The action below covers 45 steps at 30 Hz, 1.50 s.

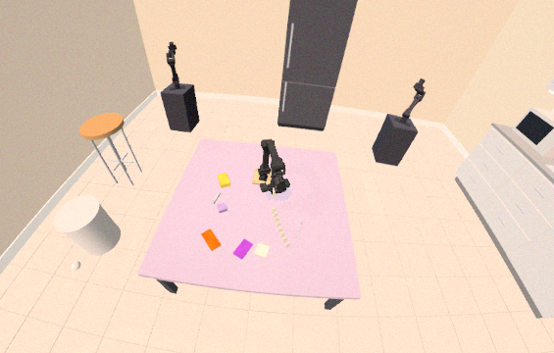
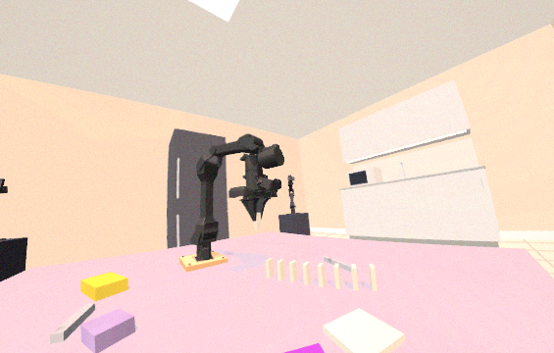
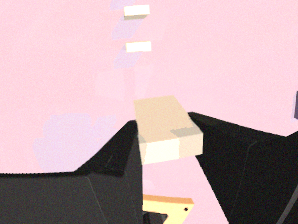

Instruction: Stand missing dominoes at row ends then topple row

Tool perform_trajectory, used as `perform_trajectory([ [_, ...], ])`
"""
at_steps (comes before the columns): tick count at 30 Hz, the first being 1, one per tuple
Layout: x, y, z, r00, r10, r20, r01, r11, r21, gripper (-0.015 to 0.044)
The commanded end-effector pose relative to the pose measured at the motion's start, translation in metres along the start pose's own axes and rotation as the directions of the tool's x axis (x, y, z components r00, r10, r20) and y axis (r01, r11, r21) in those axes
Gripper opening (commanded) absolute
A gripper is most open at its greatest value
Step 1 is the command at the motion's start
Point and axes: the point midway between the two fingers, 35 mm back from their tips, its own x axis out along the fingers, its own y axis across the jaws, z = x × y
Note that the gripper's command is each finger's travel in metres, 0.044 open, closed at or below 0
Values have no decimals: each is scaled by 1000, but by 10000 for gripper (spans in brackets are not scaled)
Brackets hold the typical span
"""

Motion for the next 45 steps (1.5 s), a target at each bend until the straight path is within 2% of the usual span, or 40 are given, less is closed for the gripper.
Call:
perform_trajectory([
  [1,3,0,-5,1000,10,-6,-10,999,46,107],
  [6,10,0,-4,1000,10,-6,-10,999,46,107],
  [34,131,1,-6,1000,10,-6,-10,999,46,107],
  [45,134,1,-6,1000,10,-6,-10,999,46,107],
])
